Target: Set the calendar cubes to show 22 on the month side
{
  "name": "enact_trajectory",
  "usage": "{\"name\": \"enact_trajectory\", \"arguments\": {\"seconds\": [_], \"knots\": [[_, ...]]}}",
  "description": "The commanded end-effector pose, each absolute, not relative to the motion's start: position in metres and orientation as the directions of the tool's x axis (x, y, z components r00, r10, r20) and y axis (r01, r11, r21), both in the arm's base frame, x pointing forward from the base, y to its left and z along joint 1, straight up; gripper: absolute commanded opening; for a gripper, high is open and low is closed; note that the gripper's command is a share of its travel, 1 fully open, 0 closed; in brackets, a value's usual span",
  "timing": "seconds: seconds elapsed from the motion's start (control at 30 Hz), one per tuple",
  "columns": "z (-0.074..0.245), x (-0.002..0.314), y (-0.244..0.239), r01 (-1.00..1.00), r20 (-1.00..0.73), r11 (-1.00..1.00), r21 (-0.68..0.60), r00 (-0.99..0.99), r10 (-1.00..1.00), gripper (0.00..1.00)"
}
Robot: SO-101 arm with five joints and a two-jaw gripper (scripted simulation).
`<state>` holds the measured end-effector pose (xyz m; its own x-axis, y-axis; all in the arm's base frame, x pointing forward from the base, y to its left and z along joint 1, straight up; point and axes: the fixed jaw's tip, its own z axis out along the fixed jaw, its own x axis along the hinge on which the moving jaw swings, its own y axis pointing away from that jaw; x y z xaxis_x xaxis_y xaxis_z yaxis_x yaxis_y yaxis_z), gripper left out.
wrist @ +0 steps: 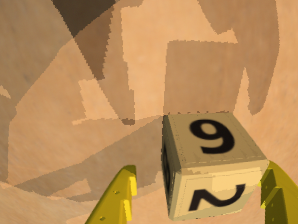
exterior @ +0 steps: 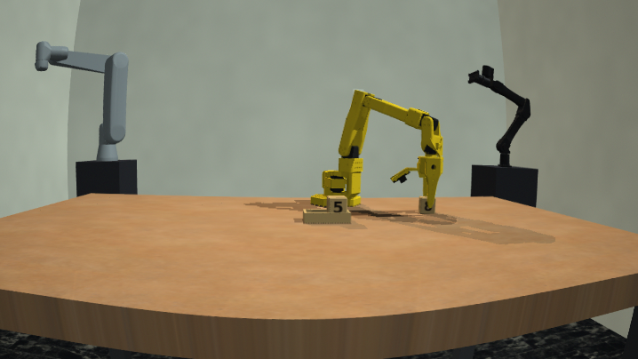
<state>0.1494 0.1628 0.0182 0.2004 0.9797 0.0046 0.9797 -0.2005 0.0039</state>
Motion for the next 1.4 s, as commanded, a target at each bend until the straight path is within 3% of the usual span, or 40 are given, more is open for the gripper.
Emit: {"name": "enact_trajectory", "arguments": {"seconds": [0.0,0.67,1.37], "knots": [[0.0214,0.1513,0.1646,0.980,0.026,-0.200,0.014,0.199,0.980,0.33],[0.0214,0.1446,0.1661,0.980,0.026,-0.200,0.014,0.199,0.980,0.21],[0.0214,0.1425,0.1665,0.980,0.026,-0.200,0.013,0.199,0.980,0.17]]}}
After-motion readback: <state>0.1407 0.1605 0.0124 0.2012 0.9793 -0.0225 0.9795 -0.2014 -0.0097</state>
